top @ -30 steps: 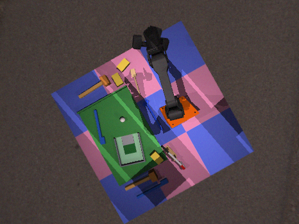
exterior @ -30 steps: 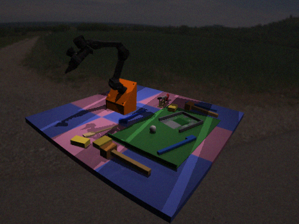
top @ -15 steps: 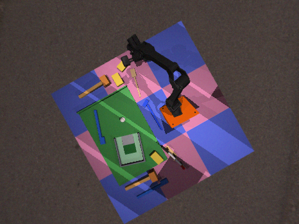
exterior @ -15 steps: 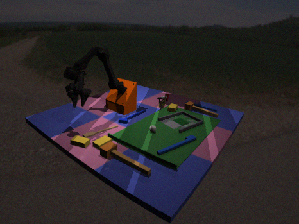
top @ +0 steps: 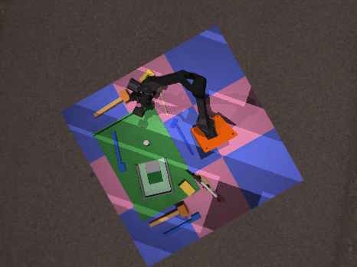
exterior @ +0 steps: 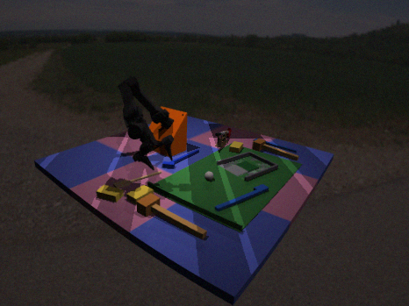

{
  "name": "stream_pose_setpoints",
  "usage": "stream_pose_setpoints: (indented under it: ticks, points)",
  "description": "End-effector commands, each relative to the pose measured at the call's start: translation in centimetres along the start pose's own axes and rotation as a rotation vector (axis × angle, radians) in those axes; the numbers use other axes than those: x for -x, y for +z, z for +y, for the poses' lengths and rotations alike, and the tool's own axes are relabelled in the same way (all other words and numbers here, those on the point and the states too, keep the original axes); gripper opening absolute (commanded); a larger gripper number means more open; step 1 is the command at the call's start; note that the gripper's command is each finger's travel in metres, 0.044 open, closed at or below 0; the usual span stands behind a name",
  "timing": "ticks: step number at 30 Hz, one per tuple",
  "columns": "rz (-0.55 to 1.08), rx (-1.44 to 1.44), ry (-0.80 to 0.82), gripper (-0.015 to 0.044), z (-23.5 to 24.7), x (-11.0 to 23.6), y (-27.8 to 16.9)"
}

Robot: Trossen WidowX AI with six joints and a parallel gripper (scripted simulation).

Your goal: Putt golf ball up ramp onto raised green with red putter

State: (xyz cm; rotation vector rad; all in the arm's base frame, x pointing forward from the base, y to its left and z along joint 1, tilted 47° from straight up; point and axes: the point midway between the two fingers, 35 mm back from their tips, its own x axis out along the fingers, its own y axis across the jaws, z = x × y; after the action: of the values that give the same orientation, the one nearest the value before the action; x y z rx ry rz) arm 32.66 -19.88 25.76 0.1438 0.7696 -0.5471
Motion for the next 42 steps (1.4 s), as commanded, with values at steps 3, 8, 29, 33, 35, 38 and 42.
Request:
stream_pose_setpoints:
  ticks: [3,8,29,33,35,38,42]
  points:
    - [0.17,0.278,0.098,0.044,8.3,-5.1,-3.8]
    - [0.294,0.532,0.165,0.044,15.1,-7.8,-8.4]
    - [0.656,1.93,0.298,0.044,31.4,-6.9,-38.5]
    - [0.696,2.269,0.264,0.044,30.8,-5.6,-44.8]
    - [0.713,2.451,0.231,0.044,29.9,-5.0,-47.9]
    - [0.727,2.628,0.185,0.044,28.7,-4.5,-50.5]
    - [0.727,2.636,0.183,0.044,28.9,-4.6,-51.0]
